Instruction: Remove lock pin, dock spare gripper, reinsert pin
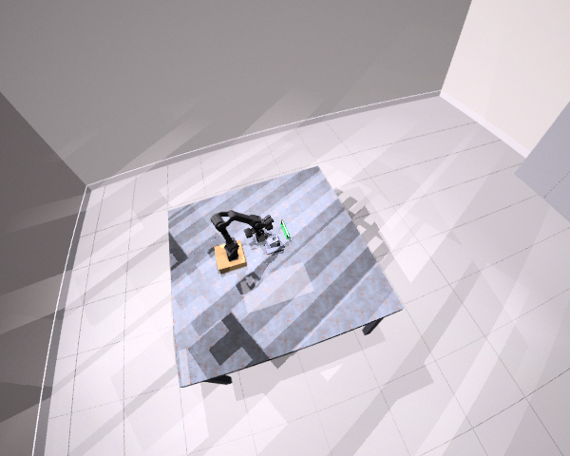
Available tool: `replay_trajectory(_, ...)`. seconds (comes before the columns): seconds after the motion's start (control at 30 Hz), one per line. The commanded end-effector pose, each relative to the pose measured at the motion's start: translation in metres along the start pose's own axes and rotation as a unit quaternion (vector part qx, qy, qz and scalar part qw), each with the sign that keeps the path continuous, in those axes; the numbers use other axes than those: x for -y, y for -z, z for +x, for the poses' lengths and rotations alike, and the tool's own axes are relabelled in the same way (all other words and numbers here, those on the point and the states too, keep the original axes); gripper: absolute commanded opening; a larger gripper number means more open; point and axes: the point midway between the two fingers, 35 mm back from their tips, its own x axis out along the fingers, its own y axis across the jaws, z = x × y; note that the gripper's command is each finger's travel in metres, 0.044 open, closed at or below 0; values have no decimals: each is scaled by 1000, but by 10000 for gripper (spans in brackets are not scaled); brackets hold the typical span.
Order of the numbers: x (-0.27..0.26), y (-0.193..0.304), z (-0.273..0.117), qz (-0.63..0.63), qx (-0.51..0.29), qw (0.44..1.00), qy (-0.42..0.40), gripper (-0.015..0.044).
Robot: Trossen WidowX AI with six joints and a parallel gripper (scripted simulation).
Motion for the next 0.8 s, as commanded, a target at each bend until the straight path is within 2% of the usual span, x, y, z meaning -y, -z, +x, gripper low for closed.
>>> replay_trajectory(0.0, 3, -4, 7, 5, 0, 1000, 4, 440)
replay_trajectory(0.6, 6, -16, 27, 5, 0, 1000, 4, 440)
replay_trajectory(0.77, 6, -16, 27, 5, 0, 1000, 4, 309)
